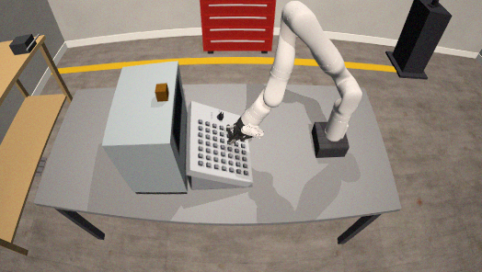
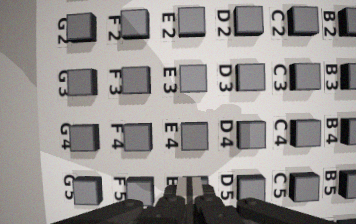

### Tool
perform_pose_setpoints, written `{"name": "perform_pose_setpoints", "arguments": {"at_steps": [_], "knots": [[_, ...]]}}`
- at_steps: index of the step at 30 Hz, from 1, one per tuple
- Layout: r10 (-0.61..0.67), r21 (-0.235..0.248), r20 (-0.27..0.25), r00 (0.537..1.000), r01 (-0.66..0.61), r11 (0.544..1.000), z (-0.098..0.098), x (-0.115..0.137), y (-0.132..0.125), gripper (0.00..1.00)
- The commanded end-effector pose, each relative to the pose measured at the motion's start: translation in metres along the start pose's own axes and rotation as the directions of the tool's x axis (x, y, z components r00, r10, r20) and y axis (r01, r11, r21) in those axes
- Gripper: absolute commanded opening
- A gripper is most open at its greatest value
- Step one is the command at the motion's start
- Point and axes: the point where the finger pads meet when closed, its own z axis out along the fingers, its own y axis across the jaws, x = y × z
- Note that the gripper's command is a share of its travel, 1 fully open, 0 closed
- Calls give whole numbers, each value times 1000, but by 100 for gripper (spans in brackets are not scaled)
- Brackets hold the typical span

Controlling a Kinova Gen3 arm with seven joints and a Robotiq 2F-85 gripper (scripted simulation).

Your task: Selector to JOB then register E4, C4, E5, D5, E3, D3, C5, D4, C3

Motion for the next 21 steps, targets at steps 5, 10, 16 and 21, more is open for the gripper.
{"name": "perform_pose_setpoints", "arguments": {"at_steps": [5,10,16,21], "knots": [[-6,-6,-3,1000,6,1000,-3,1,2,10],[-6,-5,-2,1000,6,1000,-9,1,2,10],[-6,-5,-2,1000,6,1000,-19,1,1,10],[-6,-5,-2,1000,6,1000,-26,1,1,10]]}}
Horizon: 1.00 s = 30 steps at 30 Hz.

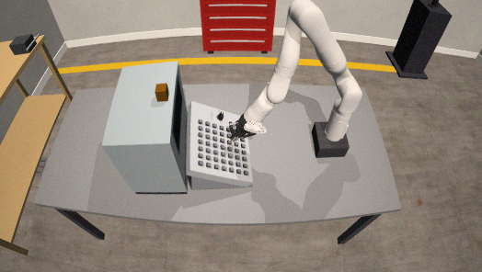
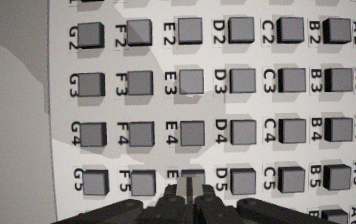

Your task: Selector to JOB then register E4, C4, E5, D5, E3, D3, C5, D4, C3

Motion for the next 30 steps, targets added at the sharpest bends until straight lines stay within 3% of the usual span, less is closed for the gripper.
{"name": "perform_pose_setpoints", "arguments": {"at_steps": [1,18,27,30], "knots": [[-3,-2,1,1000,3,1000,-6,0,1,10],[-2,-6,0,1000,2,1000,-14,1,4,10],[-2,-9,1,1000,2,1000,-15,1,64,10],[-3,-5,2,1000,3,1000,-13,1,71,10]]}}
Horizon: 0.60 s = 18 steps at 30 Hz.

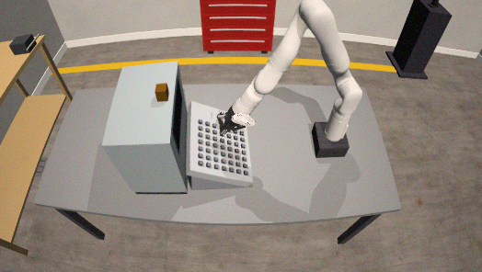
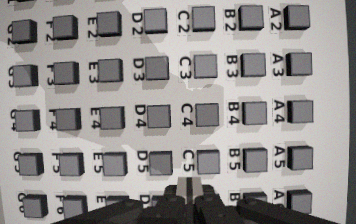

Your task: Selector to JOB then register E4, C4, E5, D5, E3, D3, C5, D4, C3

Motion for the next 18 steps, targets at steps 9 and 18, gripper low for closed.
{"name": "perform_pose_setpoints", "arguments": {"at_steps": [9,18], "knots": [[-17,-11,-2,1000,17,1000,3,11,17,10],[-14,-13,-3,1000,14,1000,16,10,17,10]]}}
